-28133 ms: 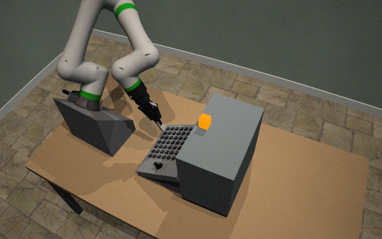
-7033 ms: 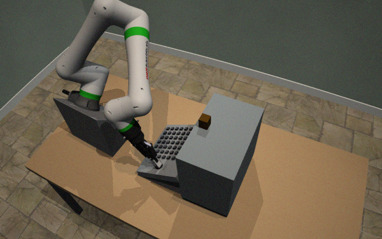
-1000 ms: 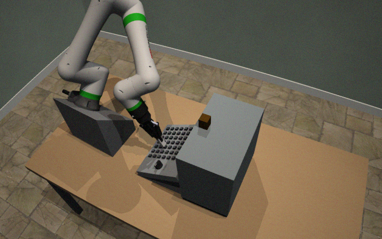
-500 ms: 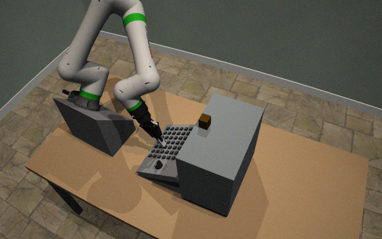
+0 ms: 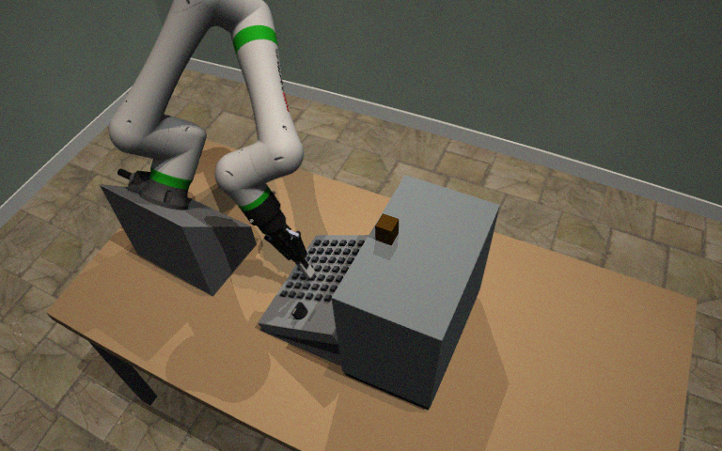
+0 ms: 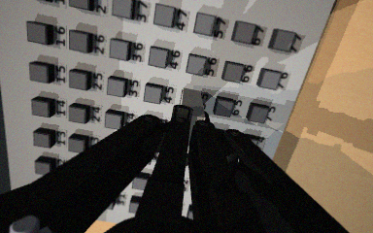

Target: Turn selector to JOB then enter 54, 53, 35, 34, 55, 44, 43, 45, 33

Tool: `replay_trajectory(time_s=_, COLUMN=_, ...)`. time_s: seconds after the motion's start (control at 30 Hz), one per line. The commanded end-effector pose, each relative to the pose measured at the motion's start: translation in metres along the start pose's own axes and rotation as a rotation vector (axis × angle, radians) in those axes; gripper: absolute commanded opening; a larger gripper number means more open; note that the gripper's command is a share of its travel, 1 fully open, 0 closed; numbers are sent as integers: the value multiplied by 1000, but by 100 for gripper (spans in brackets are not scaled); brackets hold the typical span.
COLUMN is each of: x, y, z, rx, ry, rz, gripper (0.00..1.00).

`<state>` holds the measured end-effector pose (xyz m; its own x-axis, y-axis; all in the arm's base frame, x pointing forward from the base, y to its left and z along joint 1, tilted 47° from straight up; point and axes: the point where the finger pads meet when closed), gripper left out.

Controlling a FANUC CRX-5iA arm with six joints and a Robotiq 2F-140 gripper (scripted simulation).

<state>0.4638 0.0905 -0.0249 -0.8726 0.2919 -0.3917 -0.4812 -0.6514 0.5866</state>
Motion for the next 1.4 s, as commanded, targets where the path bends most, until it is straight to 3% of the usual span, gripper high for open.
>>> replay_trajectory(time_s=0.0, x=0, y=-1, z=0, rx=0, ry=0, rz=0, gripper=0)
replay_trajectory(time_s=1.37, x=0, y=-11, z=0, rx=0, ry=0, rz=0, gripper=0)
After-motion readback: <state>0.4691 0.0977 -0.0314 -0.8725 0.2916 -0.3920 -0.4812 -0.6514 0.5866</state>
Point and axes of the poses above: the point where the finger pads meet when closed, its own y axis back along the fingers, its own x axis across the jaws, z = x × y, and after that the axes turned 3 degrees about y, right-handed
